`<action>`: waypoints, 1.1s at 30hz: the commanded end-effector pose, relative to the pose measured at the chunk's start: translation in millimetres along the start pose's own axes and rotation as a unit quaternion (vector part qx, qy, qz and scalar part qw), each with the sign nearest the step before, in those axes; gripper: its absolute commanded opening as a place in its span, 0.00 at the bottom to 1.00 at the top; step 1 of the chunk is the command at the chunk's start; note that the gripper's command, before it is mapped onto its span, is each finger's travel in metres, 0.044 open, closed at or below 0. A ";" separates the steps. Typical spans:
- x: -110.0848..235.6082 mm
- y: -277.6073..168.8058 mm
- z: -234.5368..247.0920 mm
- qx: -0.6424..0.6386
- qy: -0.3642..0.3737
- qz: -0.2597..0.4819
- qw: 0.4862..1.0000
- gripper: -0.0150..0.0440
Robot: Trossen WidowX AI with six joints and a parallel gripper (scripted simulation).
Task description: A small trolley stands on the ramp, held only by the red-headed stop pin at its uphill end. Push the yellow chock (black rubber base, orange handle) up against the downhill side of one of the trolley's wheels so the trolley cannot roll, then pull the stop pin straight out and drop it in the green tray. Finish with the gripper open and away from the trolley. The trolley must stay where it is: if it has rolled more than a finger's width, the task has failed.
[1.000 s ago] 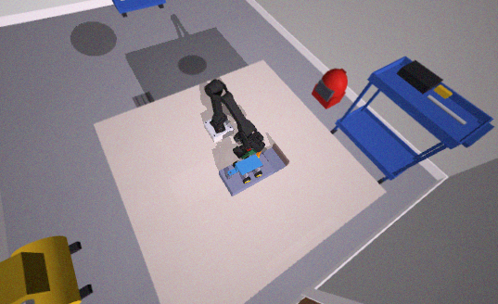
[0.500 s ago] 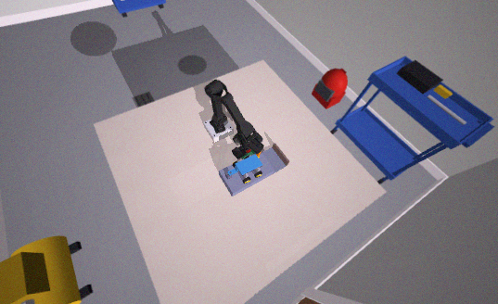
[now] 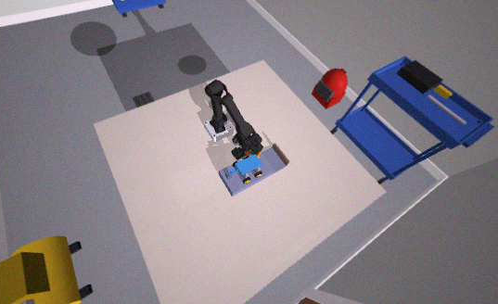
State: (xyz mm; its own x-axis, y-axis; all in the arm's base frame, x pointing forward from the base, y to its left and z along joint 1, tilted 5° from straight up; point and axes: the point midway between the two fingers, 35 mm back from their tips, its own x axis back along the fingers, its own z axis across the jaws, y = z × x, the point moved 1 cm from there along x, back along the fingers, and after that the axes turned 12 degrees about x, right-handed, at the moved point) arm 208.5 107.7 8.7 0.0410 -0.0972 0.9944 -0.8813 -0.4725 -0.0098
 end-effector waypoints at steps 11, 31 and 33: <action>16.8 0.9 -2.8 0.002 -0.001 -0.002 1.000 0.83; 72.1 3.7 -11.7 0.002 -0.001 -0.002 1.000 1.00; 77.6 2.7 -12.6 0.002 -0.001 -0.002 1.000 1.00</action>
State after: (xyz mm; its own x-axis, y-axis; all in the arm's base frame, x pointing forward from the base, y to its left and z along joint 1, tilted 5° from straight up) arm 200.8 107.8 75.5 0.0546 -0.0914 0.9943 -0.8761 -0.4821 0.0038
